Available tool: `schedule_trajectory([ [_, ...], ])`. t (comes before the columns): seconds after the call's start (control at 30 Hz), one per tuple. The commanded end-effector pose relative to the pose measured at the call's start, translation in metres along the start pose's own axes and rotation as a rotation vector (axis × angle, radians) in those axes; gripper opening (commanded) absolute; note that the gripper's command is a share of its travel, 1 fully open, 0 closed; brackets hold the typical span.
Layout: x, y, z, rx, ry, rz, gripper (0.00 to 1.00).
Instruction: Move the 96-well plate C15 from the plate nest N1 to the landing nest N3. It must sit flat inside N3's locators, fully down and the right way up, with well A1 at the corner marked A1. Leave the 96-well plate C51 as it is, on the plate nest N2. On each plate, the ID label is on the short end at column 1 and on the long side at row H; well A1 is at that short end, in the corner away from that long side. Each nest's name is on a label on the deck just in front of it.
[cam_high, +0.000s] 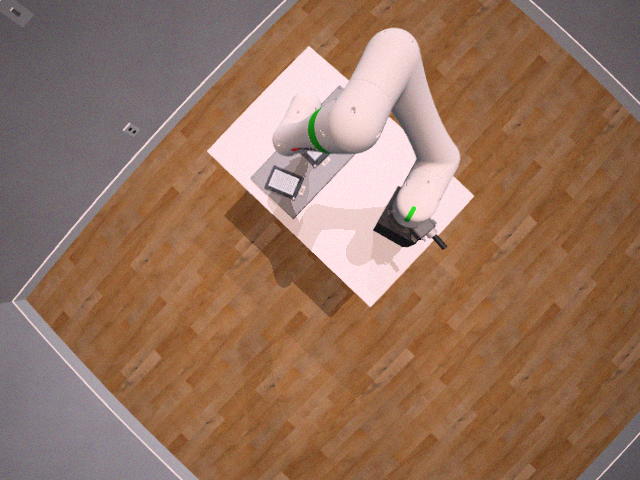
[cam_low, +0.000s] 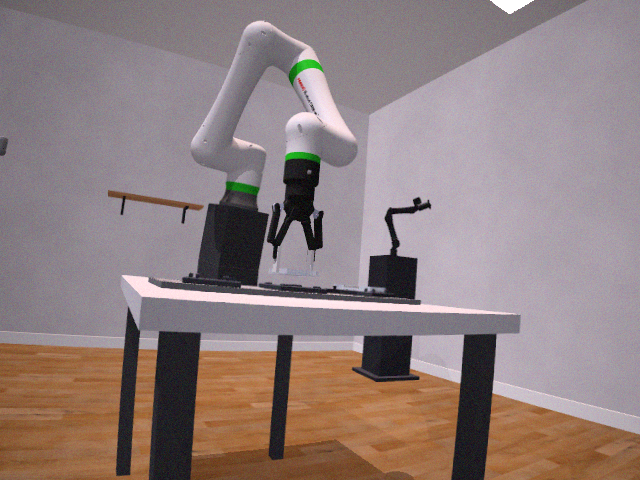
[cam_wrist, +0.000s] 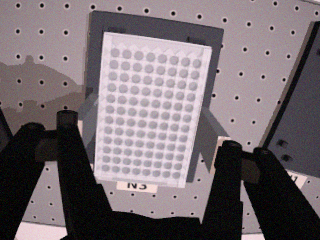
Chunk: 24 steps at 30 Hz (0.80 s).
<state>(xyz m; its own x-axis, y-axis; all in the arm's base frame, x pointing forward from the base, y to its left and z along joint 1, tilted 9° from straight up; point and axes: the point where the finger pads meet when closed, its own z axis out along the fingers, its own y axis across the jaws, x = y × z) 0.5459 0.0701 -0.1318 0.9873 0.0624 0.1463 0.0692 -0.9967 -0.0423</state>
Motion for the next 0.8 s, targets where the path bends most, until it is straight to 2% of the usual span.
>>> schedule_trajectory([
  [0.0, 0.0003, 0.0, 0.0045, 0.0, 0.0, 0.0, 0.0],
  [0.77, 0.0003, 0.0, 0.0081, 0.0, 0.0, 0.0, 0.0],
])
